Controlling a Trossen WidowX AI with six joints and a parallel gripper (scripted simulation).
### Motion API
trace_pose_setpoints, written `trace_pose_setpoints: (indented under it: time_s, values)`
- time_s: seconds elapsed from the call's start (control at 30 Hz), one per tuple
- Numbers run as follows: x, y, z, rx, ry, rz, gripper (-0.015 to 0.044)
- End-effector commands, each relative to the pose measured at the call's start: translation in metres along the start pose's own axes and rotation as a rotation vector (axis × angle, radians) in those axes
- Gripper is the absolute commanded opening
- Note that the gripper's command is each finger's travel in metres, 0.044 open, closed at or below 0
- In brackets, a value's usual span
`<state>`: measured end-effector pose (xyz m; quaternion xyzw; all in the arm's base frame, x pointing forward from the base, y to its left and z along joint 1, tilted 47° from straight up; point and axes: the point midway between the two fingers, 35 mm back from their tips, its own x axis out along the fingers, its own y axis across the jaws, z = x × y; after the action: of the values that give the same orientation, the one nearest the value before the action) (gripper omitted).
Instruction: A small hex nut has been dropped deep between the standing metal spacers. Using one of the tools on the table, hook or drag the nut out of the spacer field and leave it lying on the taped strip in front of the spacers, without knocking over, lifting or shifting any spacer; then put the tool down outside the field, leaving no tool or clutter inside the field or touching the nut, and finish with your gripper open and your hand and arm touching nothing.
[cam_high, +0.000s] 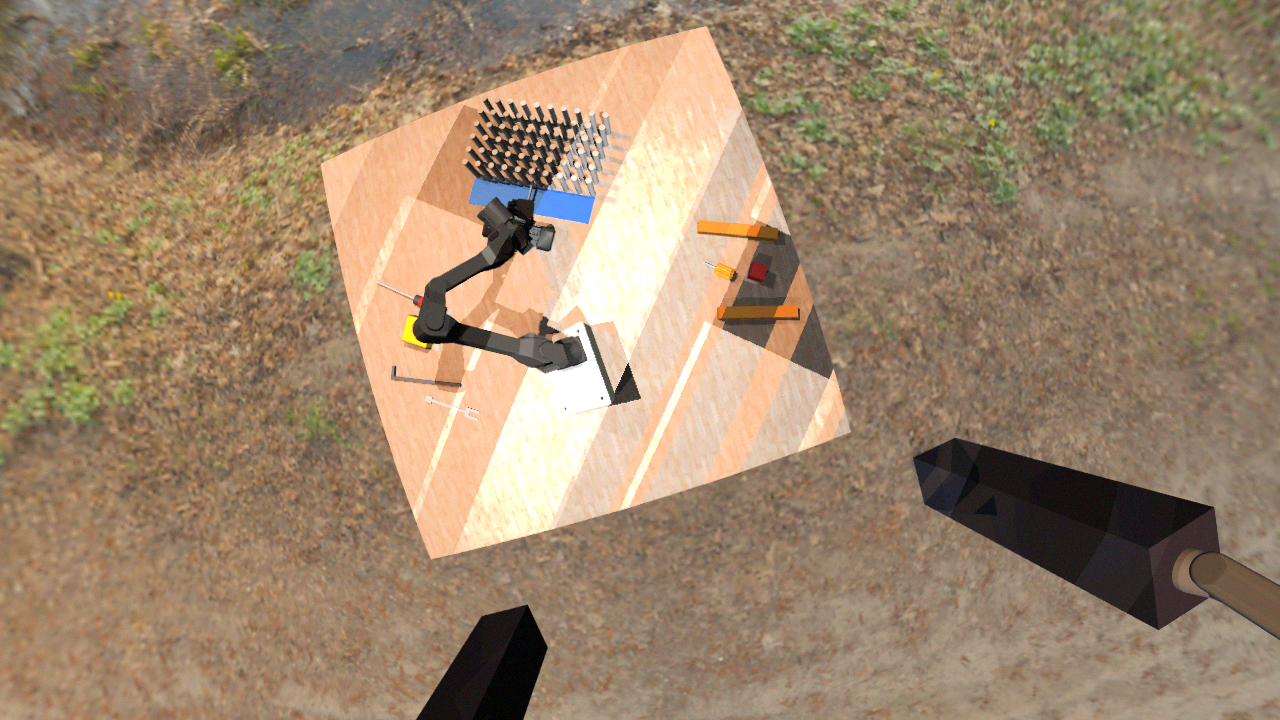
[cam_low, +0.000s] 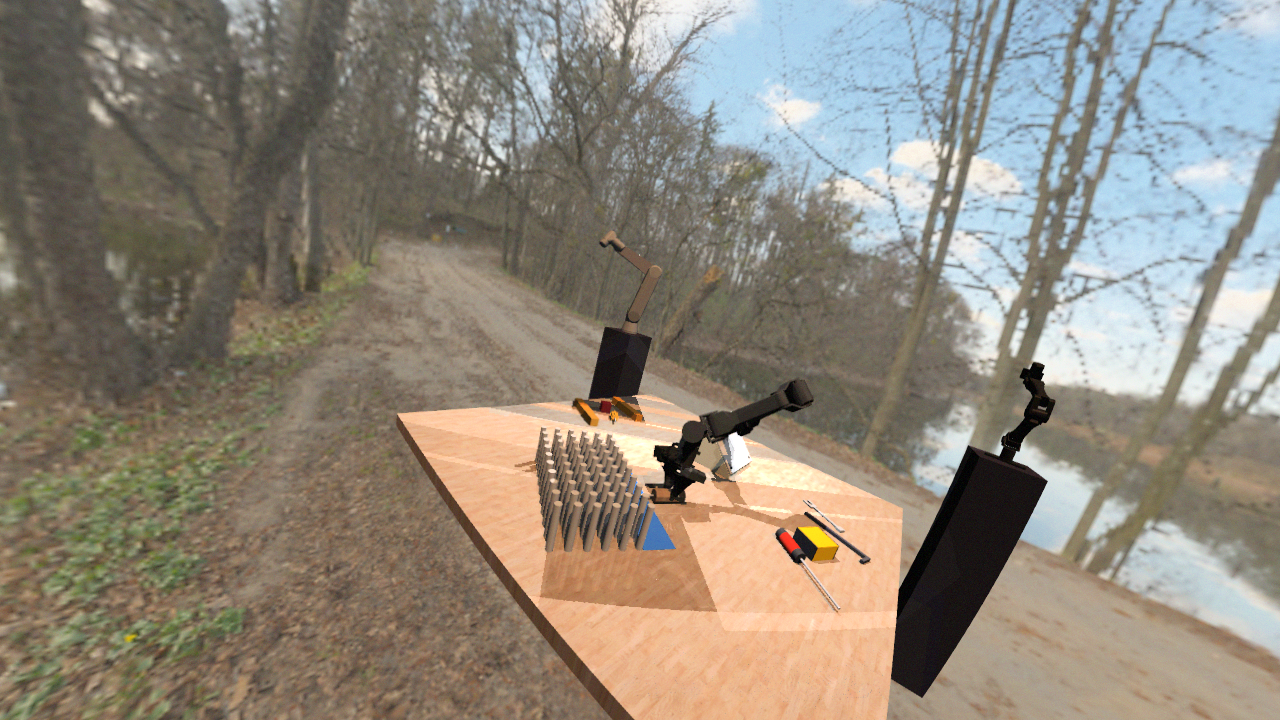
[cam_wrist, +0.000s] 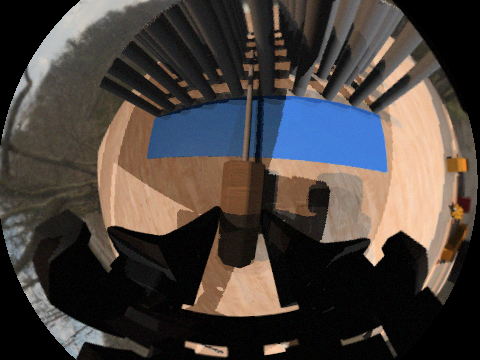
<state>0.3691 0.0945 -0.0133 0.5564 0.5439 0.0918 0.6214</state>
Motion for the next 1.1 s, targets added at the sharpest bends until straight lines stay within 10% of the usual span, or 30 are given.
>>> trace_pose_setpoints:
  time_s: [0.0, 1.07]
  values:
    - [-0.002, 0.001, -0.005, 0.003, 0.002, 0.003, 0.0]
    - [-0.007, 0.001, -0.024, 0.004, 0.004, 0.002, 0.0]
